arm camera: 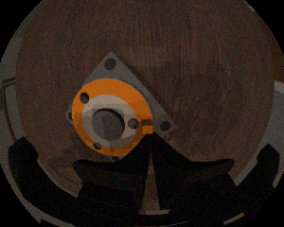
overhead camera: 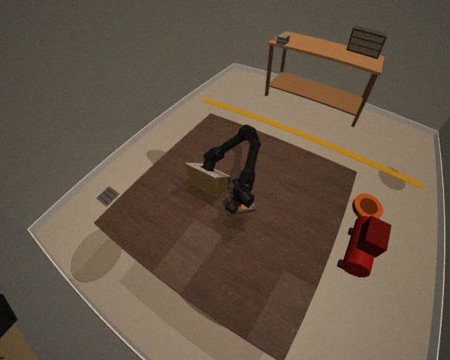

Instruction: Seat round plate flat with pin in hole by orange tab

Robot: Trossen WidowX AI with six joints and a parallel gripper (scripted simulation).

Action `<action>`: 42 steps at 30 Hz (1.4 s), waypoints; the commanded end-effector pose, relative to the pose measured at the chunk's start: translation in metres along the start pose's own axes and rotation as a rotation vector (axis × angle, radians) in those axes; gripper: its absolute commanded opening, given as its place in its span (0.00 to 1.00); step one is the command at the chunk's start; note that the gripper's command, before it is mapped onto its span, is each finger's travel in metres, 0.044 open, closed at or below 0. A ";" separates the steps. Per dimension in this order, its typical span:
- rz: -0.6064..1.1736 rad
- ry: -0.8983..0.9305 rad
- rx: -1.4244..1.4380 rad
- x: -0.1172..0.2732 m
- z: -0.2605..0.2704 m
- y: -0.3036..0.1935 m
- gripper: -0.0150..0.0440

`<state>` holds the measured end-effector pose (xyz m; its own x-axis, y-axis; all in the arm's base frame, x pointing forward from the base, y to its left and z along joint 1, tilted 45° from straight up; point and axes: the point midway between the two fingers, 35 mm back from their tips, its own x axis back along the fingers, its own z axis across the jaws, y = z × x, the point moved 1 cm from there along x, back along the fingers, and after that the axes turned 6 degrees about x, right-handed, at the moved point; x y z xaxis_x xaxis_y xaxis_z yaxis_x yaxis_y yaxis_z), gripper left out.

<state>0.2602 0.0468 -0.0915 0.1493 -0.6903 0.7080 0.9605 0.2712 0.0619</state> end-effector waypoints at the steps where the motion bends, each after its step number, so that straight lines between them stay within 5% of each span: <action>1: -0.017 -0.003 0.013 0.001 -0.001 0.007 0.25; 42: -0.018 -0.002 0.014 0.002 0.008 0.040 0.25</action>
<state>0.2917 0.0573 -0.0850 0.1351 -0.6886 0.7124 0.9602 0.2685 0.0774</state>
